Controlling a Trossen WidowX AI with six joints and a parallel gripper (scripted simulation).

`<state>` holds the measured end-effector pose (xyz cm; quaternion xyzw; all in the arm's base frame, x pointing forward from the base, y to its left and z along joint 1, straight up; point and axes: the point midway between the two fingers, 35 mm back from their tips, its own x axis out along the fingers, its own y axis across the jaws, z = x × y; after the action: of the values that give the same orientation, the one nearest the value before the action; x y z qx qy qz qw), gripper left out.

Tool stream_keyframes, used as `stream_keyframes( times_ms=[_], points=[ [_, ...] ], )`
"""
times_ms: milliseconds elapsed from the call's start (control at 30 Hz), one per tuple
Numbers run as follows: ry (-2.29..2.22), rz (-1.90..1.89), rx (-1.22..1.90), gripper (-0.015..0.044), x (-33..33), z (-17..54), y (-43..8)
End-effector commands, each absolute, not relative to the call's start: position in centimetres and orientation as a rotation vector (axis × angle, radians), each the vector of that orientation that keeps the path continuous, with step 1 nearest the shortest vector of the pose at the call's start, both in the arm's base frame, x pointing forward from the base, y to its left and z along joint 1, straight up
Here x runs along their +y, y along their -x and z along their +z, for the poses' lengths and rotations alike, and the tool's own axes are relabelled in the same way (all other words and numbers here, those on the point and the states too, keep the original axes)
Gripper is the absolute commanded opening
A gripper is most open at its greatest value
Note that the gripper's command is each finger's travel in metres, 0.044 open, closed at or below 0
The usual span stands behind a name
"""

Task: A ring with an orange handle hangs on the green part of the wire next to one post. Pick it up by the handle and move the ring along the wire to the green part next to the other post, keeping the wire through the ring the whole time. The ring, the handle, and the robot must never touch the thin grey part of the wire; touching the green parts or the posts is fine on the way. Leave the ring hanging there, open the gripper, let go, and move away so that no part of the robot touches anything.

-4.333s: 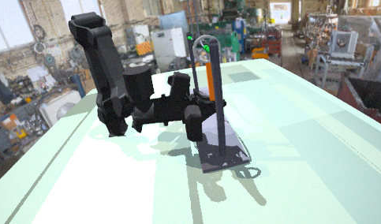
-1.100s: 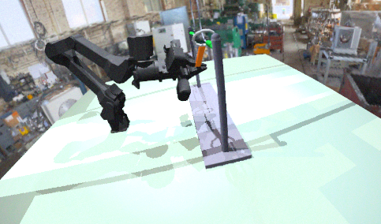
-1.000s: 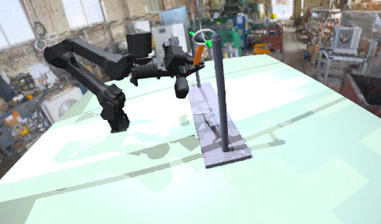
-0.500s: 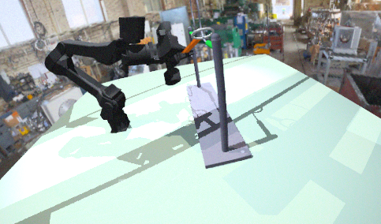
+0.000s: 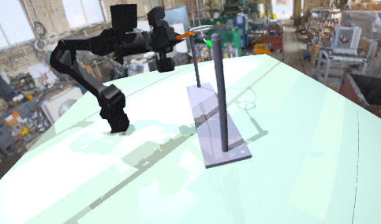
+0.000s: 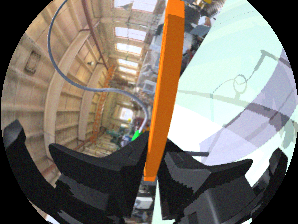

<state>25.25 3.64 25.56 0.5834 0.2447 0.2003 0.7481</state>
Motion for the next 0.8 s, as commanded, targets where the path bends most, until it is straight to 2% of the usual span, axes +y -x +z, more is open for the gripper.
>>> stream_keyframes(
  times_ms=[0,767],
  points=[
    [-1.337,0.468,0.532,-0.015,3.9,26.9,-25.1],
    [-1.67,0.554,0.503,-0.015,3.7,32.7,-25.0]
  ],
)
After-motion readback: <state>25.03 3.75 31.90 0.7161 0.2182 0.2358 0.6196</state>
